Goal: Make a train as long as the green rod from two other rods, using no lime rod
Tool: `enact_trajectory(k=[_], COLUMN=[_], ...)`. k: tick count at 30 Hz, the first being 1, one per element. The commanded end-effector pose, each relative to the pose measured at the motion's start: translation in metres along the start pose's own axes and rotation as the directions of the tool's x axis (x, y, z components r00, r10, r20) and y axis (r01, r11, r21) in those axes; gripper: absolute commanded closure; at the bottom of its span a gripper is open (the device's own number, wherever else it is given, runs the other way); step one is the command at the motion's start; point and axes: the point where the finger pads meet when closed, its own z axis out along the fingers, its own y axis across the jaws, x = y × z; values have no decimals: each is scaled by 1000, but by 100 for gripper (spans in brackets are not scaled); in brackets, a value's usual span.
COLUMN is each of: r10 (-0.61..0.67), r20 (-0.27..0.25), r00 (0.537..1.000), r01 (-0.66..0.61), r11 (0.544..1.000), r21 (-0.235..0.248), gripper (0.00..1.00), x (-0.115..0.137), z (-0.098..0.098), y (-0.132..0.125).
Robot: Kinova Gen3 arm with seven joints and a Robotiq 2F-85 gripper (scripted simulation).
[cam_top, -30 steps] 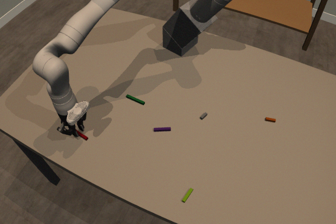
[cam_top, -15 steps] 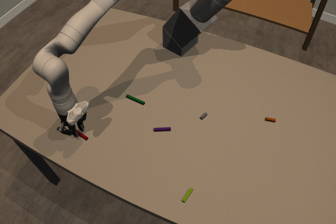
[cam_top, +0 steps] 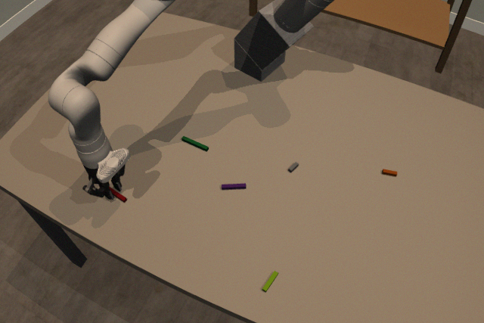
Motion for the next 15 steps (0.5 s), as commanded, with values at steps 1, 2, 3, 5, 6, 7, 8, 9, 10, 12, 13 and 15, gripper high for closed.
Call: enact_trajectory(k=[1, 2, 3, 5, 6, 7, 8, 9, 10, 12, 13, 15], r10=[0, 0, 0, 0, 0, 0, 0, 0, 0, 0, 0, 0], r20=[0, 0, 0, 0, 0, 0, 0, 0, 0, 0, 0, 0], r00=[1000, 1000, 1000, 1000, 1000, 1000, 1000, 1000, 1000, 1000, 1000, 1000], r01=[0, 0, 0, 0, 0, 0, 0, 0, 0, 0, 0, 0], r11=[1000, 1000, 1000, 1000, 1000, 1000, 1000, 1000, 1000, 1000, 1000, 1000], r21=[0, 0, 0, 0, 0, 0, 0, 0, 0, 0, 0, 0], gripper=[76, 76, 76, 76, 76, 76, 76, 76, 76, 76, 76, 76], x=[0, 0, 0, 0, 0, 0, 0, 0, 0, 0, 0, 0], z=[1, 2, 3, 4, 5, 5, 6, 6, 6, 6, 6, 6], y=[0, 0, 0, 0, 0, 0, 0, 0, 0, 0, 0, 0])
